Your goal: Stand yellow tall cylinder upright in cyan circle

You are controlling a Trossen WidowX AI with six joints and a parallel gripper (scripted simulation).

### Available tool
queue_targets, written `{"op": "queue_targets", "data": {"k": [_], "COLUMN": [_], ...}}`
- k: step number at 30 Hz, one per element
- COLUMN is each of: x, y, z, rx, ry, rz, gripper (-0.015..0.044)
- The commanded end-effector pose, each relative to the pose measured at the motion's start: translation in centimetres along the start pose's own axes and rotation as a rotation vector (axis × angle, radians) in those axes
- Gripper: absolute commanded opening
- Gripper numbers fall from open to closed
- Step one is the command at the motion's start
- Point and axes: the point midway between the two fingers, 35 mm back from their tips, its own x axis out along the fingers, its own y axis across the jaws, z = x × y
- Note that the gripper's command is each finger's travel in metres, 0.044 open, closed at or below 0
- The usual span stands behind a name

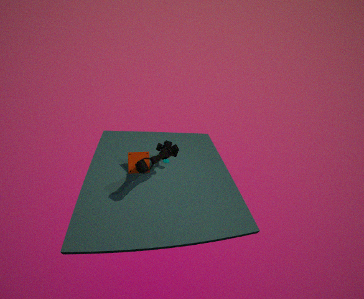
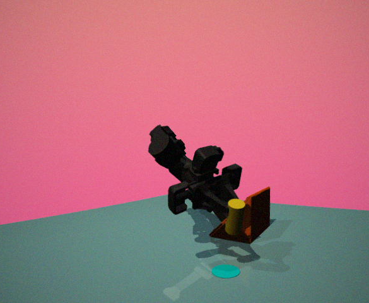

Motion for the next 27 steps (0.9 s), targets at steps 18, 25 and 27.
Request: {"op": "queue_targets", "data": {"k": [18,25,27], "x": [-1.1,-1.5,-1.6], "y": [0.1,0.2,0.2], "z": [0.1,0.1,0.1], "rx": [-0.069,-0.094,-0.101], "ry": [-0.154,-0.201,-0.215], "rz": [-0.046,-0.064,-0.07], "gripper": [0.0105,0.0105,0.0105]}}
